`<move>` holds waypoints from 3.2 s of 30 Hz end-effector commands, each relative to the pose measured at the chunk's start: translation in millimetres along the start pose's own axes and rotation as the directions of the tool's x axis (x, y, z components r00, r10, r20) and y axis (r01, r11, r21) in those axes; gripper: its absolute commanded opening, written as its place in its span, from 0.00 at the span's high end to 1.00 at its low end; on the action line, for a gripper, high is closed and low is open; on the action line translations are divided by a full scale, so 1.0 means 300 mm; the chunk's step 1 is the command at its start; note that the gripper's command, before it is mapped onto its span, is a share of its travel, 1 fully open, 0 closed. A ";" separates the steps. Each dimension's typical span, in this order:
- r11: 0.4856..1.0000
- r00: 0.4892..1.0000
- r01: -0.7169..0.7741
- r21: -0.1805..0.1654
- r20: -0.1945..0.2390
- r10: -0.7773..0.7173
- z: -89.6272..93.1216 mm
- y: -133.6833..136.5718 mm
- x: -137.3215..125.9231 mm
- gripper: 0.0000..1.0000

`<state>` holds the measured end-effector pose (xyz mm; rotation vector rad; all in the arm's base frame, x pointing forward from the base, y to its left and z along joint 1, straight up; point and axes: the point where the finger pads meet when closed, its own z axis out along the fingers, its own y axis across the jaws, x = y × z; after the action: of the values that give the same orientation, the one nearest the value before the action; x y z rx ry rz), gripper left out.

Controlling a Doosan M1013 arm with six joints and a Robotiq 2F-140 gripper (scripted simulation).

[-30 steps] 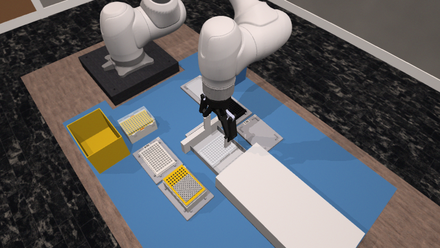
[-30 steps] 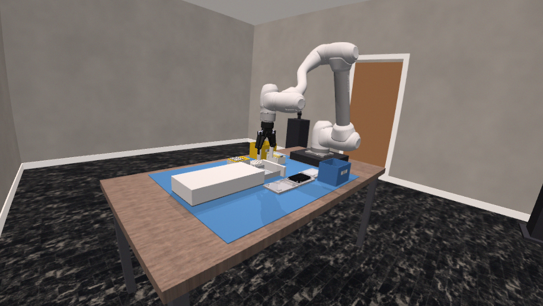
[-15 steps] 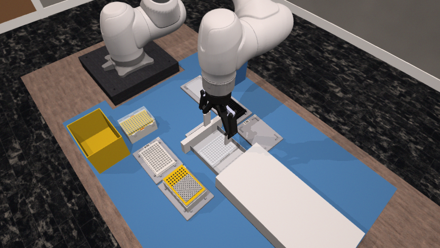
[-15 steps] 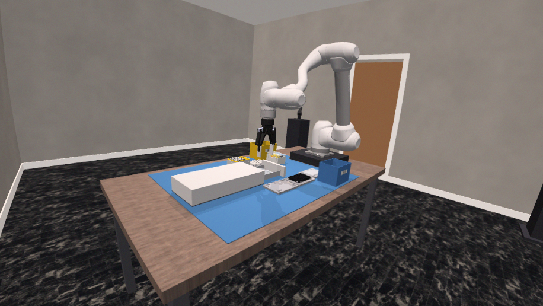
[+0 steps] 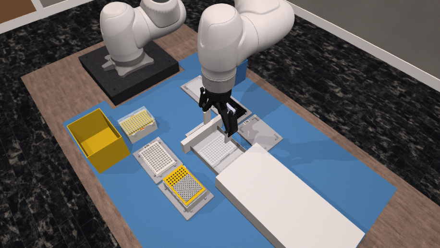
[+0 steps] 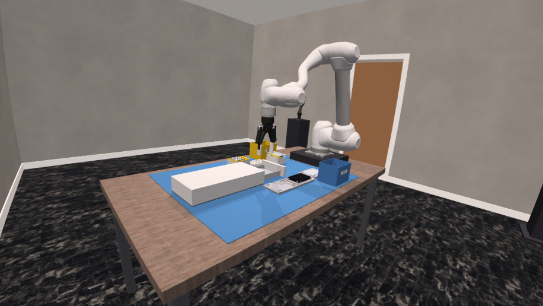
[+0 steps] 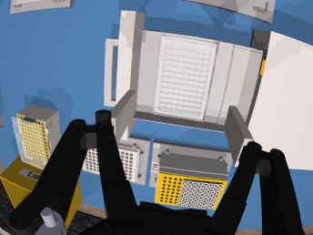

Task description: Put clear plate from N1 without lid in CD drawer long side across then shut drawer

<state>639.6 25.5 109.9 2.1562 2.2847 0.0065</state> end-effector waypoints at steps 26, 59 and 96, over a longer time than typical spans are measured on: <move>1.000 1.000 0.000 0.000 0.000 0.000 0.000 0.000 0.000 0.34; 1.000 1.000 0.000 0.000 0.000 0.000 0.070 -0.310 0.000 0.45; 1.000 1.000 0.000 0.000 0.000 0.000 0.121 -0.538 0.000 1.00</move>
<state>478.7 16.2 72.9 2.1561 2.2846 0.0065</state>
